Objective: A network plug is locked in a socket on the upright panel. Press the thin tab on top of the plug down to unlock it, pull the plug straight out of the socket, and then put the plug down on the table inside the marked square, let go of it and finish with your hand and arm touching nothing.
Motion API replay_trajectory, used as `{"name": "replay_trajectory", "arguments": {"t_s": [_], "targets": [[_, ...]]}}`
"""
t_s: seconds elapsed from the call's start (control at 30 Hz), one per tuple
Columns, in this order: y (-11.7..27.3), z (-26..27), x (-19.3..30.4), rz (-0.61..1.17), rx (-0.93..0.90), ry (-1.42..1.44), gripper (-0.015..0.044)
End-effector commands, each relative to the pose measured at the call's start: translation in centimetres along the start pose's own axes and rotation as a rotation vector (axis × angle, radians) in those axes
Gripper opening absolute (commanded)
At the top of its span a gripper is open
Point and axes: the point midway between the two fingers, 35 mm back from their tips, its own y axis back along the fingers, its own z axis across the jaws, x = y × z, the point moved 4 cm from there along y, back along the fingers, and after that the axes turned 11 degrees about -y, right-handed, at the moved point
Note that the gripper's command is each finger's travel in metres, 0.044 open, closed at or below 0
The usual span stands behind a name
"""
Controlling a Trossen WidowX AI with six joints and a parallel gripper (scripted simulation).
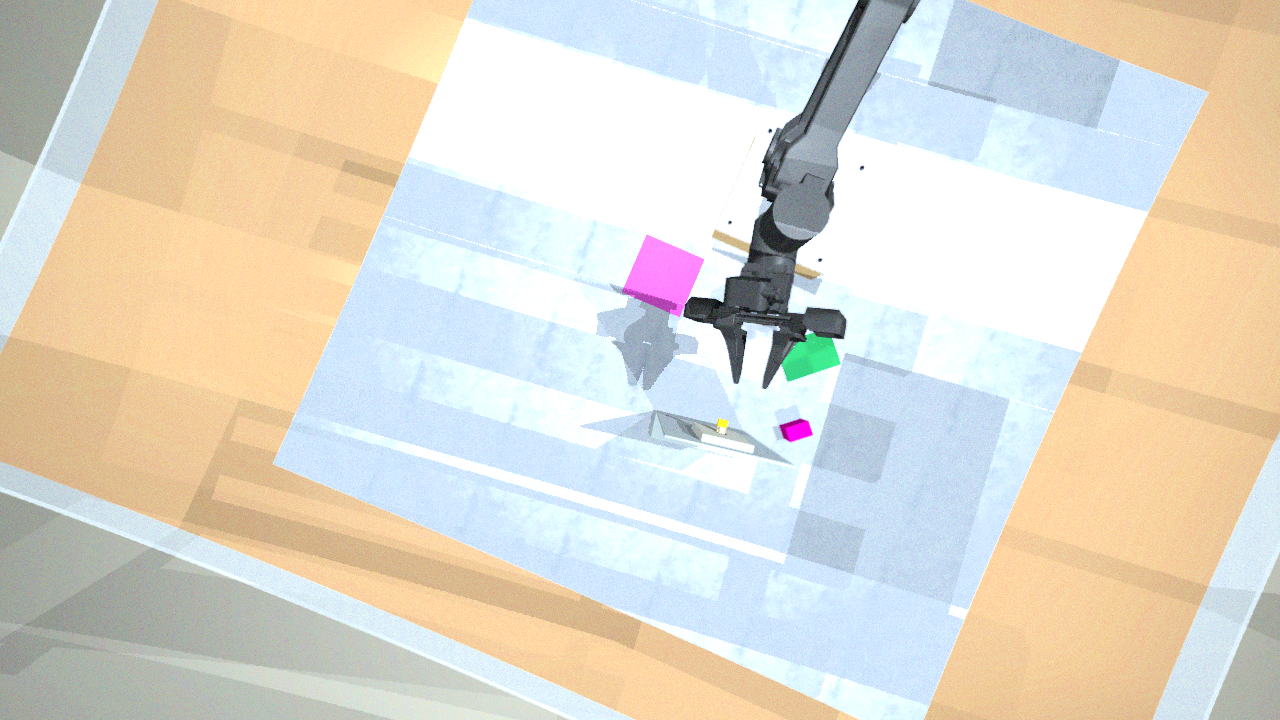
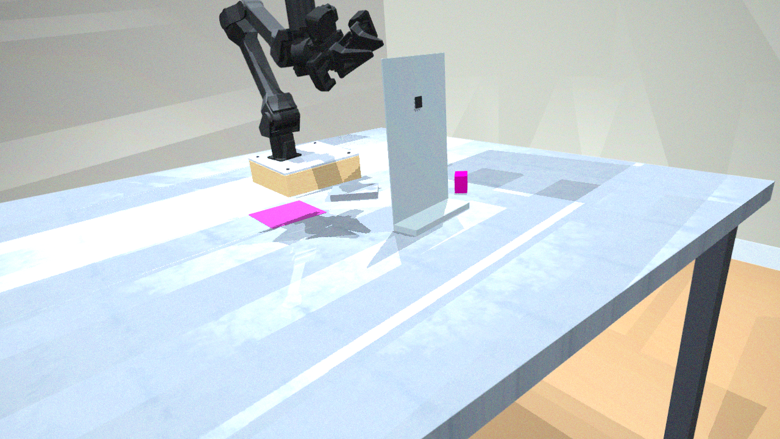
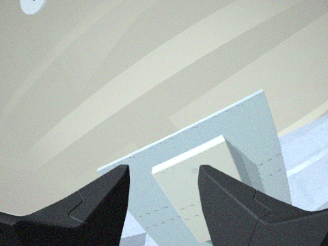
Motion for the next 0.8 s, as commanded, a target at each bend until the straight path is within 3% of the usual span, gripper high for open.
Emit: {"name": "replay_trajectory", "arguments": {"t_s": [0.0,0.77], "targets": [[0.0,-1.4,1.1,0.025,-0.013,-0.132,0.0156],[3.6,-6.9,5.9,0.156,-0.080,-0.906,0.0156]]}}
